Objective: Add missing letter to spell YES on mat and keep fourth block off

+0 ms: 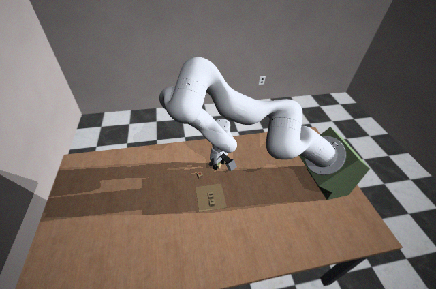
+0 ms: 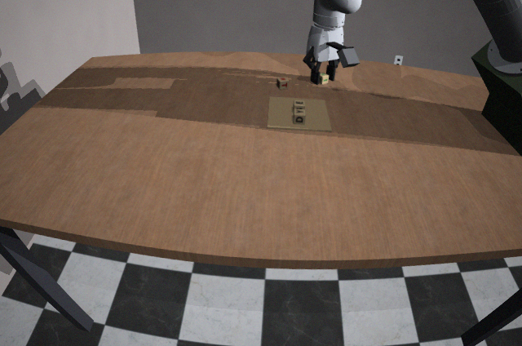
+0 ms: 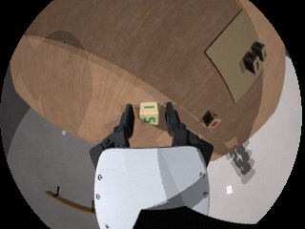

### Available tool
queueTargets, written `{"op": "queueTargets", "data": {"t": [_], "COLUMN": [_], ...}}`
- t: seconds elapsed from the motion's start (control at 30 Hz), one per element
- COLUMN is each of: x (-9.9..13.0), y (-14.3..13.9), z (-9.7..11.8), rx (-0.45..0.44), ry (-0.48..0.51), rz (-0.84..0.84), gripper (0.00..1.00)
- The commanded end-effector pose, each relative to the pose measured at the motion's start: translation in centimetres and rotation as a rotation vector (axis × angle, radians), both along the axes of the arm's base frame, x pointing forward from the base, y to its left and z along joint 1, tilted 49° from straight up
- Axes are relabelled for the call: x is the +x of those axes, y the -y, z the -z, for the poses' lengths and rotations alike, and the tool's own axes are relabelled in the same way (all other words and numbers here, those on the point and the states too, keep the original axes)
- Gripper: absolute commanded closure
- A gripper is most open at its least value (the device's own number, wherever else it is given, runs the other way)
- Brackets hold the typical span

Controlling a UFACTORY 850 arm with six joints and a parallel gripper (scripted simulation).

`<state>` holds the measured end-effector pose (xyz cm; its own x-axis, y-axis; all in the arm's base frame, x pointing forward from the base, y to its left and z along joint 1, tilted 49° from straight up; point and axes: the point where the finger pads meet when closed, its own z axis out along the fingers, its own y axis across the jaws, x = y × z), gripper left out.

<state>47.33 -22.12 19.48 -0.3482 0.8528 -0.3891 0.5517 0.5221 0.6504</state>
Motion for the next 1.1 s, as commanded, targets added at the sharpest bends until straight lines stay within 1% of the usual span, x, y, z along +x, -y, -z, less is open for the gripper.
{"op": "queueTargets", "data": {"t": [0.0,0.5,0.53,1.07], "x": [0.0,0.0,0.0,0.0], "y": [0.02,0.02,0.02,0.02], "z": [-0.03,-0.03,-0.03,-0.03], "rx": [0.0,0.0,0.0,0.0], "ry": [0.0,0.0,0.0,0.0], "rz": [0.0,0.0,0.0,0.0], "gripper": [0.58,0.58,0.79,0.79]}}
